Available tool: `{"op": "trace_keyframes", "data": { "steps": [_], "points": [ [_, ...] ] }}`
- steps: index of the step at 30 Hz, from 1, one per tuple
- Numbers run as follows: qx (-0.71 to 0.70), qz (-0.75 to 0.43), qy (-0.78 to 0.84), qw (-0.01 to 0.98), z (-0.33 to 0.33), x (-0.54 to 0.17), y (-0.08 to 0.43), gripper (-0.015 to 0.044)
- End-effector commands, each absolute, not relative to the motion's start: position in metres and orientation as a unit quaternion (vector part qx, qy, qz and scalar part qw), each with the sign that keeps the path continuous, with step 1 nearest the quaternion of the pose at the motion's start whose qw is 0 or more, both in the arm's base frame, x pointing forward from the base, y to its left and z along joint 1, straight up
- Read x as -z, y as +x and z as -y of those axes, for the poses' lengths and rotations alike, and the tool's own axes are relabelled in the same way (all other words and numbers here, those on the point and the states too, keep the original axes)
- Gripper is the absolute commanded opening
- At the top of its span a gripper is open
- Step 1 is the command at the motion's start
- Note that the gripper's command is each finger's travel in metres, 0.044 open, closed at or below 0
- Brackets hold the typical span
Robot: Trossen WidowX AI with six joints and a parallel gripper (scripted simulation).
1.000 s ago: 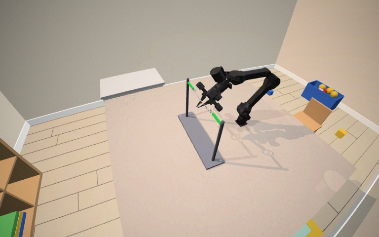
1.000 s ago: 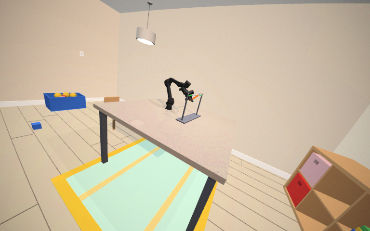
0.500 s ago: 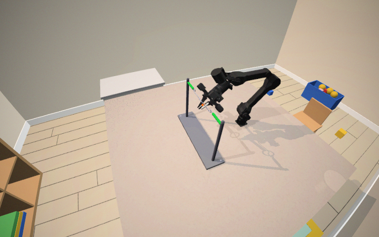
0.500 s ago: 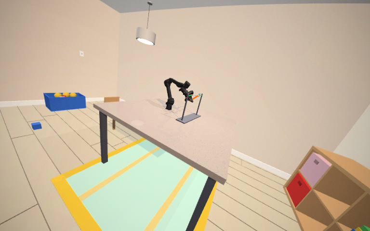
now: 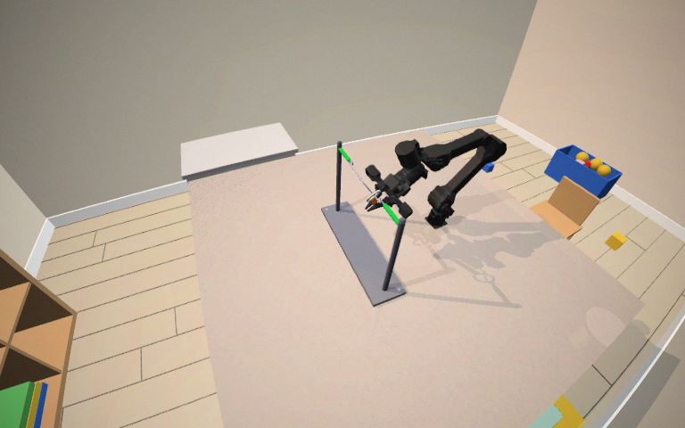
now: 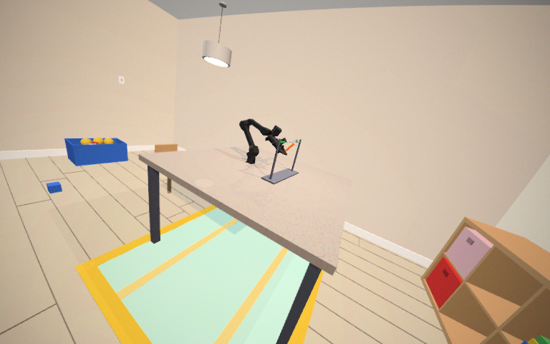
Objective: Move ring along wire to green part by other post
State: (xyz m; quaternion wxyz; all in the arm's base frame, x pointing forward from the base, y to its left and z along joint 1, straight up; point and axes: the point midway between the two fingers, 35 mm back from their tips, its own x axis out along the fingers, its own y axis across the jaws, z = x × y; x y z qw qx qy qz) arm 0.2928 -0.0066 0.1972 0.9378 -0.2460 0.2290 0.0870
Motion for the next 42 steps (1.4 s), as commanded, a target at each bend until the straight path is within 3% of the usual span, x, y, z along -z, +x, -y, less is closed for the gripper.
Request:
{"op": "trace_keyframes", "data": {
  "steps": [1, 21, 42],
  "points": [
    [-0.072, -0.217, -0.201, 0.953, -0.006, -0.19, 0.291, -0.015],
    [-0.003, -0.205, -0.014, 0.979, -0.072, -0.179, 0.286, -0.015],
    [0.003, -0.202, 0.013, 0.979, -0.1, -0.177, 0.282, -0.015]
  ]
}}
